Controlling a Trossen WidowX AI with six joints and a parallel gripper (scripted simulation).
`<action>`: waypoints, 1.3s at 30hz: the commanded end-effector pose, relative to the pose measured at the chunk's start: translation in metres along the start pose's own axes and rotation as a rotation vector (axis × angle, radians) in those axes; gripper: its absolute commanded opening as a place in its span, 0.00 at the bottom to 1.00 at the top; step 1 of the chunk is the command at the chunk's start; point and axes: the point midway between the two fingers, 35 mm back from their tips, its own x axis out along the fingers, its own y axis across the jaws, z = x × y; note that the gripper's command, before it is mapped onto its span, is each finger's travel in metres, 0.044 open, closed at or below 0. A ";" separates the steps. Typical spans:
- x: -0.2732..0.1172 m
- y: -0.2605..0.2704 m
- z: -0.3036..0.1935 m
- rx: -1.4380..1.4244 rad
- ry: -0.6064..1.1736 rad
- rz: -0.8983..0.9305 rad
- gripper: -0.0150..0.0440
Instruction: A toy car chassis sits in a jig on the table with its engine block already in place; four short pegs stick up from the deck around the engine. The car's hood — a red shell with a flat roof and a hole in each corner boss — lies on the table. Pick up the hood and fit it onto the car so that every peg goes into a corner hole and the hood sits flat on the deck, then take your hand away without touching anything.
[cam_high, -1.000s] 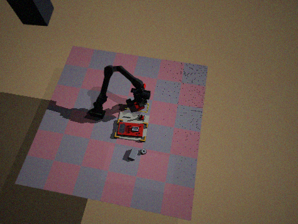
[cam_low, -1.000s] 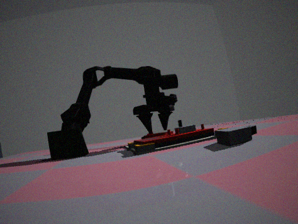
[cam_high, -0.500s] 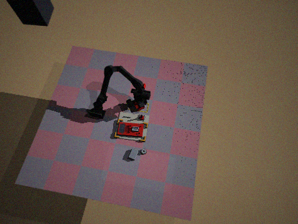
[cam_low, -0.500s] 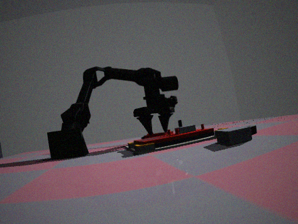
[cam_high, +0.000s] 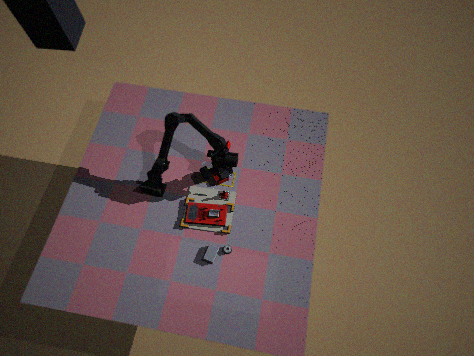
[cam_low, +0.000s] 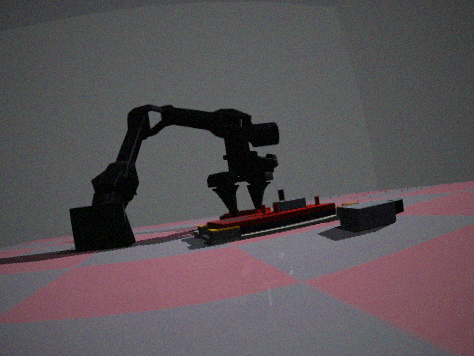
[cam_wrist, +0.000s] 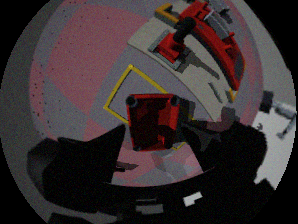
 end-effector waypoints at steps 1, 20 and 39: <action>0.002 0.001 -0.001 0.003 0.003 0.005 1.00; 0.000 0.000 0.000 0.001 0.000 0.000 0.56; -0.037 0.000 0.000 0.001 -0.001 -0.001 0.25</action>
